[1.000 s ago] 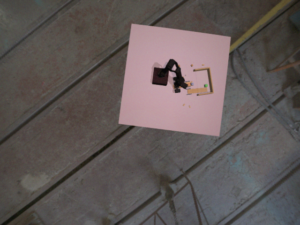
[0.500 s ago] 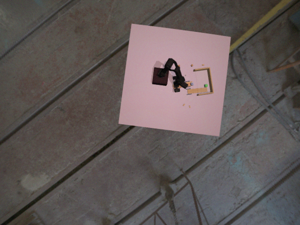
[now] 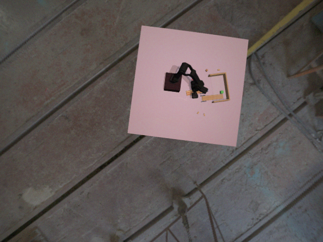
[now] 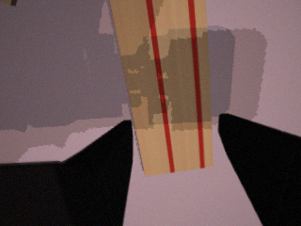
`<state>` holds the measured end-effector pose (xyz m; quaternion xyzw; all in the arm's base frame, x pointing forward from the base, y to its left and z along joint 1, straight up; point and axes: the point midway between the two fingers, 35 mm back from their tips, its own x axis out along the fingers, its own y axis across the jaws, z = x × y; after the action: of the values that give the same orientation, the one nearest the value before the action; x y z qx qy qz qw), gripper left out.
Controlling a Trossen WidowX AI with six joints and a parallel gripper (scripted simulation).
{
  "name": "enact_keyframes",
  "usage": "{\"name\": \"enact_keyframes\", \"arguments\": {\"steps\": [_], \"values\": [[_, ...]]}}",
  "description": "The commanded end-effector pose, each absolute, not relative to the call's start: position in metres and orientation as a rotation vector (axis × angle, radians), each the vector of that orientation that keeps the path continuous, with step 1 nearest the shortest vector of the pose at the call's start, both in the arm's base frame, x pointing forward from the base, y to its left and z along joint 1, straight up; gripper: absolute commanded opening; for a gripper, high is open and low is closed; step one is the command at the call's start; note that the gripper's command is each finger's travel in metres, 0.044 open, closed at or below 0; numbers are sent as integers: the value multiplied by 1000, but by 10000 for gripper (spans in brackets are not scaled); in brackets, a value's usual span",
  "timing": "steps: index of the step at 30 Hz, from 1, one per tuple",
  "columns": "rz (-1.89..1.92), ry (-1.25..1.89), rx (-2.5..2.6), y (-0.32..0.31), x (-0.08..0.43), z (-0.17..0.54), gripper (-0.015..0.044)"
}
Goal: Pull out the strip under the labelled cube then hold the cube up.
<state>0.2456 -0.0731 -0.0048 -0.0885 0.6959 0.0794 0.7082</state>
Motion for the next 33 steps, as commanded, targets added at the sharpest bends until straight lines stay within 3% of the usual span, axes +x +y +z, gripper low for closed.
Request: {"name": "enact_keyframes", "arguments": {"steps": [1,6,33], "values": [[170,1541,-196,-69,260,-2,315],[170,1539,-196,-62,277,0,440],[171,1530,-194,-35,369,14,440]]}}
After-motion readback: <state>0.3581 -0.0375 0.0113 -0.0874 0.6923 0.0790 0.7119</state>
